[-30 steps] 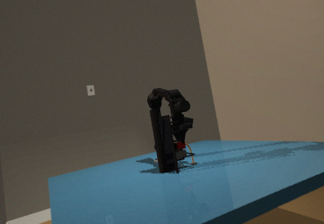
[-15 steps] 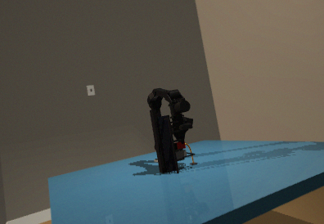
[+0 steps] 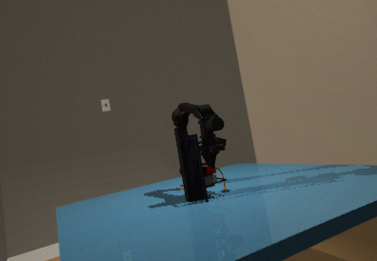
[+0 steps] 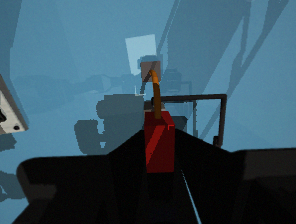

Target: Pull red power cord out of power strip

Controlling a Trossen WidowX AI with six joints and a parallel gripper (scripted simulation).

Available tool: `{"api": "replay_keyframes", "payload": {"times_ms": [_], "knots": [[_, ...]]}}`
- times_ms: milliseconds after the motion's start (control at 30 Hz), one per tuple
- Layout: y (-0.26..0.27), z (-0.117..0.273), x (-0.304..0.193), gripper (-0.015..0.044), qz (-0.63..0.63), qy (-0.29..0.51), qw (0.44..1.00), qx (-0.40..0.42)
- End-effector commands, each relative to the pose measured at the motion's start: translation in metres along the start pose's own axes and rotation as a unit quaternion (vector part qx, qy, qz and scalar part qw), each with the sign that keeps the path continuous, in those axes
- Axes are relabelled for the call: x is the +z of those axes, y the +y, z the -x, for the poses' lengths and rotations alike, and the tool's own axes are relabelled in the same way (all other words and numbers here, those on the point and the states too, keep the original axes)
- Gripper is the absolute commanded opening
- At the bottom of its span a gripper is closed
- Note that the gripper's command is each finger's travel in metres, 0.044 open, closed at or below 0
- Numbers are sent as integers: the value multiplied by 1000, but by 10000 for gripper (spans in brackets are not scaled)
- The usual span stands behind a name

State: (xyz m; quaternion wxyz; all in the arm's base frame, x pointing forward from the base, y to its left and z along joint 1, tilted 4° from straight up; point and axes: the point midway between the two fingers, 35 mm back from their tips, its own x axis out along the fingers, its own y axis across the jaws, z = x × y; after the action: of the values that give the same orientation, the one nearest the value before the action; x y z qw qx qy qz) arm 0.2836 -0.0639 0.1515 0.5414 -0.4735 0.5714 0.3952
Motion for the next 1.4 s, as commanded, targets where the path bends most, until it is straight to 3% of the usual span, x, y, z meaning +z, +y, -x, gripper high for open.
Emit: {"api": "replay_keyframes", "payload": {"times_ms": [0, 500, 933, 1067, 1200, 1367], "knots": [[0, 2, 23, 0, 11, -24, 1000, -1], [3, 5, 47, 0, 12, -26, 1000, -1], [2, 3, 34, 341, 12, -26, 1000, -1], [1, 8, 53, 440, 12, -27, 1000, -1], [3, 18, 91, 440, 12, -28, 1000, 0], [4, 18, 94, 440, 12, -29, 1000, 0]]}}
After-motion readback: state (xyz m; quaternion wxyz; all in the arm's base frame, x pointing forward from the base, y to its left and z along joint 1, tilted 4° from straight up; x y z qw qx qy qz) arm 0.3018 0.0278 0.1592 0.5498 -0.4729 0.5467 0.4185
